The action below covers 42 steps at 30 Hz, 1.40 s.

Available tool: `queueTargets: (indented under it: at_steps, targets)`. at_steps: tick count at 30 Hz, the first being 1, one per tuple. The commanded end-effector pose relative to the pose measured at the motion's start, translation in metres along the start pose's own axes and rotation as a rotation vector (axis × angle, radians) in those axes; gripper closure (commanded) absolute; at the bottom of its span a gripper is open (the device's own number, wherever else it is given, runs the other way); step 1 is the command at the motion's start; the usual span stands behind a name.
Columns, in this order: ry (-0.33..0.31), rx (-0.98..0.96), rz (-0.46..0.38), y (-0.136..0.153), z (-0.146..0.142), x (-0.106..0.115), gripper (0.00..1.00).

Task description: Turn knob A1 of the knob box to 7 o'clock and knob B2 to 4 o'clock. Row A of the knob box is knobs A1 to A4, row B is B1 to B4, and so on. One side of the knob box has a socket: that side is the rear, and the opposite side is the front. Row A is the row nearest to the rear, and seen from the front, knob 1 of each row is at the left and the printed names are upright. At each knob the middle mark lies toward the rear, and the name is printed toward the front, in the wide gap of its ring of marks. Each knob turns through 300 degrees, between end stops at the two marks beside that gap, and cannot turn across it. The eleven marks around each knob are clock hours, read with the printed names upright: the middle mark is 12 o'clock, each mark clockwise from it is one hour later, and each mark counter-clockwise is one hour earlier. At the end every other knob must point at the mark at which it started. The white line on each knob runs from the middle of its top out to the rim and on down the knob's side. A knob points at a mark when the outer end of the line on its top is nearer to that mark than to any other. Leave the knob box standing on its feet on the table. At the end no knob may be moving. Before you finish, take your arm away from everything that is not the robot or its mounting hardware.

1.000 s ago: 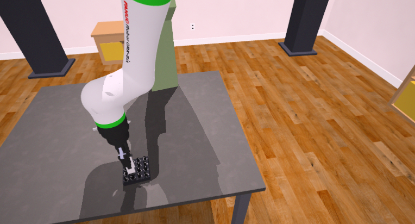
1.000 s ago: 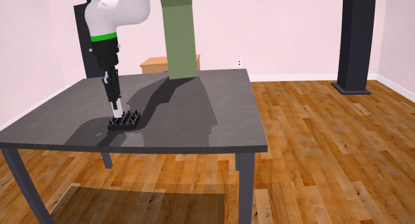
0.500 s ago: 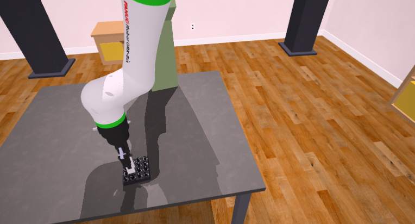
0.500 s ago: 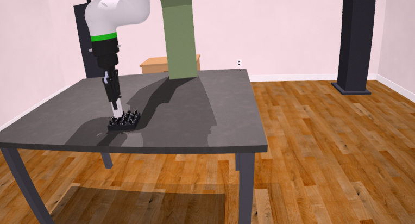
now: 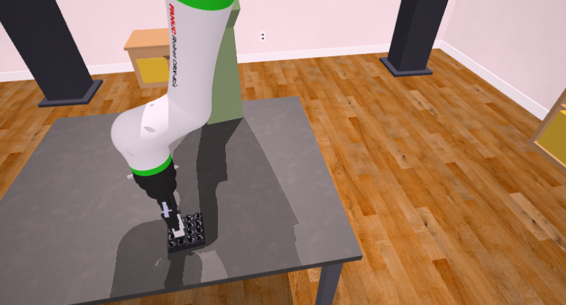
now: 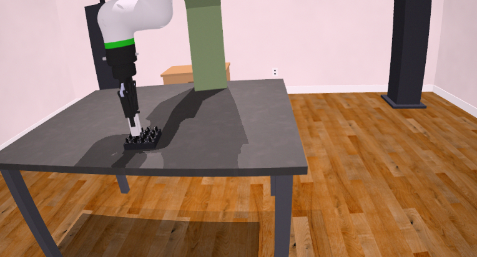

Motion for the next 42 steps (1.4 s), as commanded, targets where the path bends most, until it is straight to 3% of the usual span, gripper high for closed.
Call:
queueTargets:
  at_steps: [1, 42]
  targets:
    - [0.000, 0.000, 0.000, 0.0001, 0.0000, -0.0016, 0.88]
    - [0.000, 0.000, 0.000, 0.0001, 0.0000, -0.0104, 0.88]
Point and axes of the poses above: the point where the finger pads meet when closed, its own x axis back along the fingers, its own z axis across the jaws, y = z × x, the point moved 7 cm from there along x, back along the fingers, and after that the axes turned 15 degrees about -x, right-handed, at the moved point
